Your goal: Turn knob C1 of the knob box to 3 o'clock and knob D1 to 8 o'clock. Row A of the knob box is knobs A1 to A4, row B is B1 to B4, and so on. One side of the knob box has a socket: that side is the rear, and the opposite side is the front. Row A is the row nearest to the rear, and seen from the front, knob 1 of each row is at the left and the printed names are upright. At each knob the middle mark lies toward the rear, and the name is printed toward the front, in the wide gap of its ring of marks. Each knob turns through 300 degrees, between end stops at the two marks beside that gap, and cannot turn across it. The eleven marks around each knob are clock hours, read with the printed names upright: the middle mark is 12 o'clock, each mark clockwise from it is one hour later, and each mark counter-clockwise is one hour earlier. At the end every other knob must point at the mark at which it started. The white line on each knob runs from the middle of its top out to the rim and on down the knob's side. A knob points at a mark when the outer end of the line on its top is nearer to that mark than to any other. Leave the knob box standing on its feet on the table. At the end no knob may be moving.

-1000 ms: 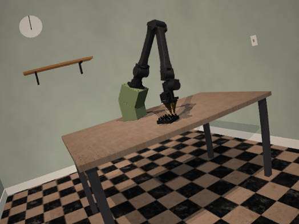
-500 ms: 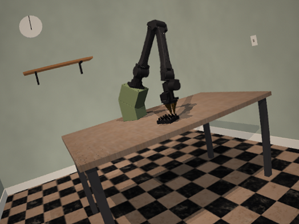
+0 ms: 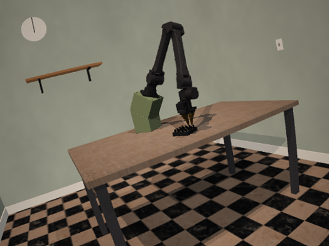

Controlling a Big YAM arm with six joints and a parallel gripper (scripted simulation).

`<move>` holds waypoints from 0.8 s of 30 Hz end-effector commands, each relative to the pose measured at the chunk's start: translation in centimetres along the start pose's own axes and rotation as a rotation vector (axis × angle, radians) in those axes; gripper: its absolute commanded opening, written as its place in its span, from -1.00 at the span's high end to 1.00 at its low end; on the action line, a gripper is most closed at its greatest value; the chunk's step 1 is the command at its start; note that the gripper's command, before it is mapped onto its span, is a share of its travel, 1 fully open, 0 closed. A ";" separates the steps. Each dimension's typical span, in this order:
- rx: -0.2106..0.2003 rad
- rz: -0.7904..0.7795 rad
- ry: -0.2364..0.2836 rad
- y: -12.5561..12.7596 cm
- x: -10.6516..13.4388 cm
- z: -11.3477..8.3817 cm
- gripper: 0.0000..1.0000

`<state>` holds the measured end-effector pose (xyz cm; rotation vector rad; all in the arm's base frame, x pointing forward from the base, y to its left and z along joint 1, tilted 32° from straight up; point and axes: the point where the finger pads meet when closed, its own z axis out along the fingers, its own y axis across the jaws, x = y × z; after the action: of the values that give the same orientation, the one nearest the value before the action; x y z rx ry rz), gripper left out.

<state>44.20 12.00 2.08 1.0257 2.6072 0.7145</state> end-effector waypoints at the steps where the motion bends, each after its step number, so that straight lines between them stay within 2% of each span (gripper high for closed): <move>1: -0.023 -0.009 -0.018 1.4 -0.5 0.0 0.63; 24: -0.027 -0.008 -0.019 1.4 0.0 -0.4 0.63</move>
<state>44.15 12.17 2.07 1.0273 2.6080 0.7136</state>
